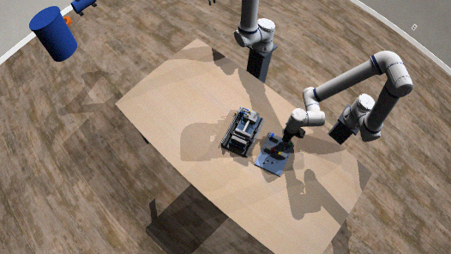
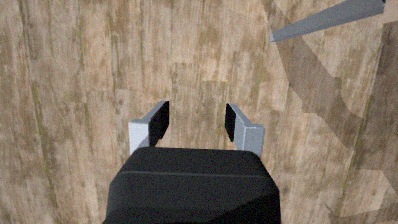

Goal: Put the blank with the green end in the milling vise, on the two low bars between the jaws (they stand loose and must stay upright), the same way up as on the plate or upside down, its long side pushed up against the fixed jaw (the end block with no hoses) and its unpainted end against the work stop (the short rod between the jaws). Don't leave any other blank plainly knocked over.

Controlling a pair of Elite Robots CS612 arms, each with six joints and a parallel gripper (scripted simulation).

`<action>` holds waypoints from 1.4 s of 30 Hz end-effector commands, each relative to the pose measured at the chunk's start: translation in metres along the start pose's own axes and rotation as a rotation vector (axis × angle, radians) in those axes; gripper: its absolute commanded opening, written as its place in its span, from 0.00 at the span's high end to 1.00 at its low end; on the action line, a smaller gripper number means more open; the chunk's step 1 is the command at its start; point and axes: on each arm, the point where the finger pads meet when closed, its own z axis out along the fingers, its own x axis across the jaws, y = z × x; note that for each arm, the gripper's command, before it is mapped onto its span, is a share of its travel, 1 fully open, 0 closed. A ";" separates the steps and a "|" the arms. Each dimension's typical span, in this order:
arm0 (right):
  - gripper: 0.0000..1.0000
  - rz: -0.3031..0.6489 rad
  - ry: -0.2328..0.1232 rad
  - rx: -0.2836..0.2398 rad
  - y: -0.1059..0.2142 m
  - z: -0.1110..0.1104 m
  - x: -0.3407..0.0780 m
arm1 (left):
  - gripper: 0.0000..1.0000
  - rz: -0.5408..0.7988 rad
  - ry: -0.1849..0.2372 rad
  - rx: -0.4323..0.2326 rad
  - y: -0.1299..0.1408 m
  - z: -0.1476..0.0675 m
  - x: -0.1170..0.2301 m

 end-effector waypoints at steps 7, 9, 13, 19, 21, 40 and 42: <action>0.00 0.000 0.000 -0.002 0.001 -0.001 0.000 | 0.00 0.000 0.001 -0.001 0.001 0.003 0.000; 0.00 0.000 0.000 -0.002 0.001 -0.001 0.000 | 0.00 0.000 0.001 -0.001 0.001 0.003 0.000; 0.00 0.000 0.000 -0.002 0.001 -0.001 0.000 | 0.00 0.000 0.001 -0.001 0.001 0.004 0.000; 0.00 0.000 0.000 -0.002 0.001 -0.001 0.000 | 0.00 0.000 0.001 -0.001 0.001 0.009 0.000; 0.00 0.000 0.000 -0.002 0.001 -0.001 0.000 | 0.00 0.000 0.001 -0.001 0.001 0.010 0.000; 0.00 0.000 0.000 -0.002 0.001 -0.001 0.000 | 0.00 0.000 0.001 -0.001 0.001 0.016 0.000; 0.00 0.000 0.000 -0.002 0.001 -0.001 0.000 | 0.00 0.000 0.001 -0.001 0.001 0.016 0.000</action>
